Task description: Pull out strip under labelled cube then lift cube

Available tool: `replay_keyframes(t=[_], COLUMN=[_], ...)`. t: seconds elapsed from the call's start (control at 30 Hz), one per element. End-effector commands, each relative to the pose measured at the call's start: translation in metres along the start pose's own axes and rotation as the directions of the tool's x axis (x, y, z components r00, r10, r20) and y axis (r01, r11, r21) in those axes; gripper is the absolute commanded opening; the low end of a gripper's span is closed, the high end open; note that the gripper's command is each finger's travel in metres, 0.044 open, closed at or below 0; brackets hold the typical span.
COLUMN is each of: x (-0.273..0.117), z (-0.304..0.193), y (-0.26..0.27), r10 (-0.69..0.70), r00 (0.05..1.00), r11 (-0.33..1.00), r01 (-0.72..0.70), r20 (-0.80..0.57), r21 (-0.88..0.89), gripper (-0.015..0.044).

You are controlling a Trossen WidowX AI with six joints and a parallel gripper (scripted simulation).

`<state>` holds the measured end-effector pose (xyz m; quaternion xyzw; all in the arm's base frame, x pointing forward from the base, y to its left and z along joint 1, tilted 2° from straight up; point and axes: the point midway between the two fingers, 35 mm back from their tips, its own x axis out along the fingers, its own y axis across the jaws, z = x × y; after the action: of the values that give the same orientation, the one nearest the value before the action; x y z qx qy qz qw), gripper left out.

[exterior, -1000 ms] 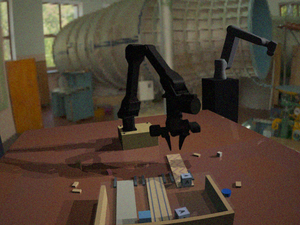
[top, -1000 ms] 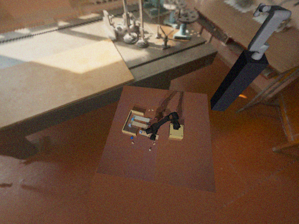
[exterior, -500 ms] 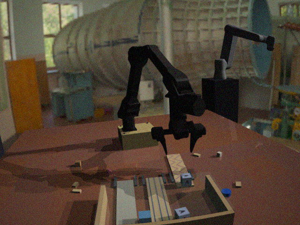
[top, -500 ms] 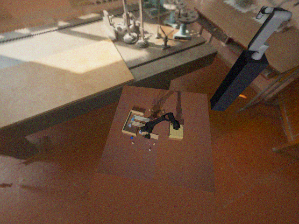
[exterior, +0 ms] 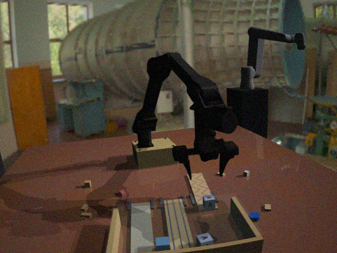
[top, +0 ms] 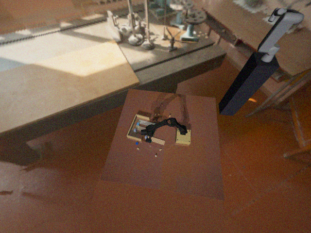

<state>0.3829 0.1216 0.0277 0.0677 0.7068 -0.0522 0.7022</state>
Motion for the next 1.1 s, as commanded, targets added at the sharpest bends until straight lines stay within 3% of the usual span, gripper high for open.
replay_keyframes(t=[0.0, 0.47, 0.7, 1.07], x=[0.001, 0.001, 0.010, 0.028], z=[0.015, 0.063, 0.064, 0.065], y=[-0.001, -0.005, -0.004, -0.004], r10=[-0.007, -0.008, -0.008, -0.007], r00=[1.000, 1.000, 1.000, 1.000], r11=[1.000, 1.000, 1.000, 1.000], r01=[0.007, 0.008, 0.008, 0.007], r20=[-0.006, -0.002, -0.002, -0.002], r21=[-0.005, -0.005, -0.005, -0.005], gripper=[0.0440, 0.0440, 0.0256, 0.0250])
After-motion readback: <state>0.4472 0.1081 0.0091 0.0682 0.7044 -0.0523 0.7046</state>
